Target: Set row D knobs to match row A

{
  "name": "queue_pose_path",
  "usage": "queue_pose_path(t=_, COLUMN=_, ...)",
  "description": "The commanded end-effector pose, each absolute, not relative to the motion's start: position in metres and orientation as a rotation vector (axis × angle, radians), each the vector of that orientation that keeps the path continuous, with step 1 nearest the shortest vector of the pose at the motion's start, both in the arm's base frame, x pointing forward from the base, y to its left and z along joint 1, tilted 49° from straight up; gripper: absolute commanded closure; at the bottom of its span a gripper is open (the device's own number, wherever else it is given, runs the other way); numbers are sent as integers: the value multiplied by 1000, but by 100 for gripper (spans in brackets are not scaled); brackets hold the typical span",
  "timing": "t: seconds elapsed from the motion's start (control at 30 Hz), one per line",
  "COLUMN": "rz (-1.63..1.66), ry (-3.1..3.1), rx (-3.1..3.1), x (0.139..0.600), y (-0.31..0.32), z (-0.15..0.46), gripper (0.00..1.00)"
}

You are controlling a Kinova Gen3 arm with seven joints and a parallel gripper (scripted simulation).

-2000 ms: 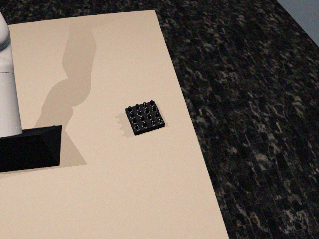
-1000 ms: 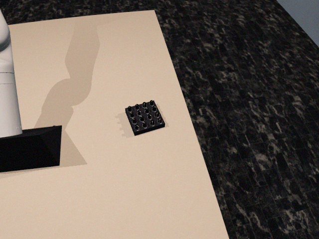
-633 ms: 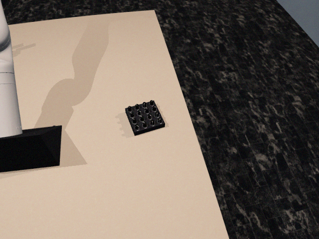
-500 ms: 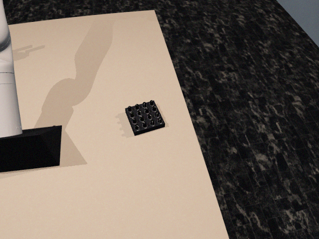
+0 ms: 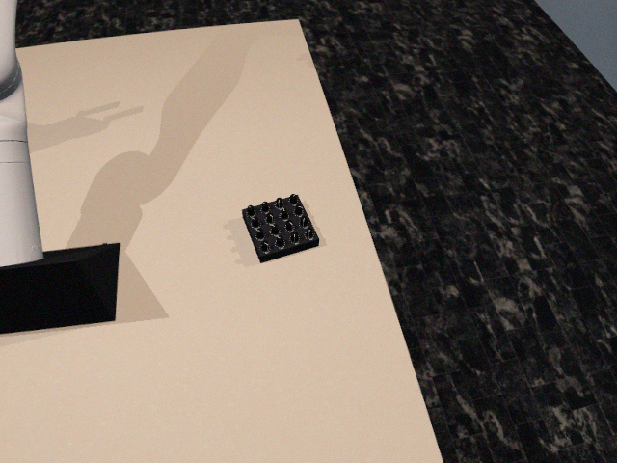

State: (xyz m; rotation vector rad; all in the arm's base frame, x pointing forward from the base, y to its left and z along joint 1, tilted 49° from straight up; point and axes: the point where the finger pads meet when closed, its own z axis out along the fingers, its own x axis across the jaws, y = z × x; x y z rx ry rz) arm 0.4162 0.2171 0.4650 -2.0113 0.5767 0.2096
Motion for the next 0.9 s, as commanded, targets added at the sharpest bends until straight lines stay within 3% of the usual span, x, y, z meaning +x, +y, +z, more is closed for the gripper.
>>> queue_pose_path(t=0.0, rz=239, ry=653, rx=-2001, x=437, y=206, z=431, gripper=0)
queue_pose_path(t=0.87, rz=436, ry=1108, rx=-1920, x=468, y=129, z=226, gripper=0)
